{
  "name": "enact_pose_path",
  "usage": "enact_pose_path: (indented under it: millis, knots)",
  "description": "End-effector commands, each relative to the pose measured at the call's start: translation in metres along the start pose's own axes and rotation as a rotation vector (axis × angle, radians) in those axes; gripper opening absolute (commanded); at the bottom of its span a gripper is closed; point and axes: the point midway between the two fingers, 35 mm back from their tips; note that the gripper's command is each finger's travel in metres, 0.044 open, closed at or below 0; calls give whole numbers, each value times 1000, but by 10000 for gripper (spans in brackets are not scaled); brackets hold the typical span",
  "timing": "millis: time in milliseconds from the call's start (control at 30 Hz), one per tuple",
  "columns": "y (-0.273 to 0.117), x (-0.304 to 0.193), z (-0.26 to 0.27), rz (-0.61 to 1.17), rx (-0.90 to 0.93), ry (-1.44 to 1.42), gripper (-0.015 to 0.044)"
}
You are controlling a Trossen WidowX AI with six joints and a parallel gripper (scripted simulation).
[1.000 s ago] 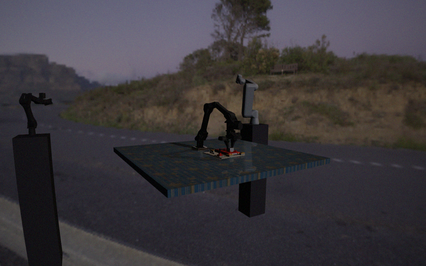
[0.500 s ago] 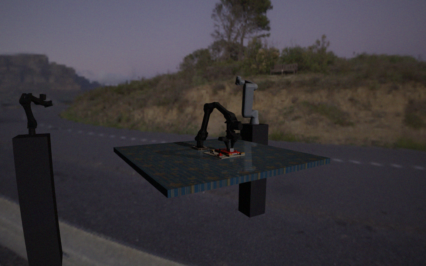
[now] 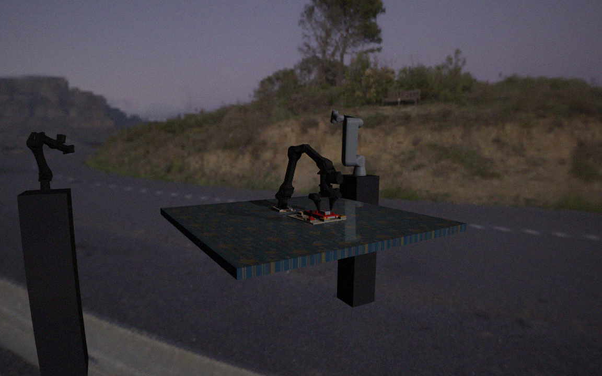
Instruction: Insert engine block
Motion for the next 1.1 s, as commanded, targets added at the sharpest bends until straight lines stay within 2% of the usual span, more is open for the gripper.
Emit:
enact_pose_path:
  millis: [0, 567, 1067]
  knots:
    - [0, 0, 0, 0, -1, 0, 440]
    - [-13, 1, 0, 2, -6, 4, 440]
    - [-13, 1, 0, 2, -6, 4, 46]
Point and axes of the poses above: the point midway between the two fingers, 35 mm back from their tips, its own y axis out along the fingers, its own z axis across the jaws, x = y × z, and after that the axes turned 7 degrees about -y, right-handed
